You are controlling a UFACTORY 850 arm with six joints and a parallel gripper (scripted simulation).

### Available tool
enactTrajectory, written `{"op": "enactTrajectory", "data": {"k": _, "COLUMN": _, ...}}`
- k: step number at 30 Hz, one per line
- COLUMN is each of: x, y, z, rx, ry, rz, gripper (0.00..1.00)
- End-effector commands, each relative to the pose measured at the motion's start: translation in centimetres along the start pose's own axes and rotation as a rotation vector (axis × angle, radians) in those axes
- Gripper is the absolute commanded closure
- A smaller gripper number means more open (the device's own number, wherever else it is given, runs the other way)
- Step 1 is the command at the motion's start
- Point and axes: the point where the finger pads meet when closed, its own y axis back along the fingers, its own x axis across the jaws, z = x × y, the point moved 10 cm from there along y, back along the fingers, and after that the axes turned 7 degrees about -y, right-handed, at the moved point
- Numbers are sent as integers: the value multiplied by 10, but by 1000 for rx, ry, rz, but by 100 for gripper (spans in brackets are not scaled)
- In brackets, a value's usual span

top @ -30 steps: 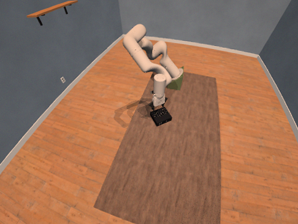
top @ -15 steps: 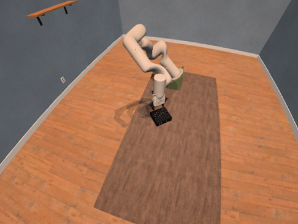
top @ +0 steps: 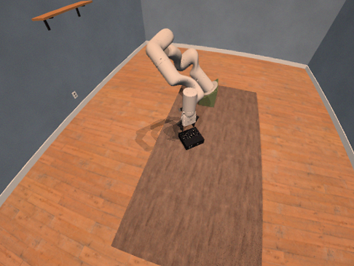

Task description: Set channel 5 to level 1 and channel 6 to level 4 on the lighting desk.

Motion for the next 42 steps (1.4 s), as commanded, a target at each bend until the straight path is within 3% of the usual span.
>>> {"op": "enactTrajectory", "data": {"k": 1, "x": 0, "y": 1, "z": 0, "rx": -2, "ry": -1, "rz": -1, "gripper": 0}}
{"op": "enactTrajectory", "data": {"k": 42, "x": 0, "y": 1, "z": 0, "rx": -2, "ry": -1, "rz": -1, "gripper": 0}}
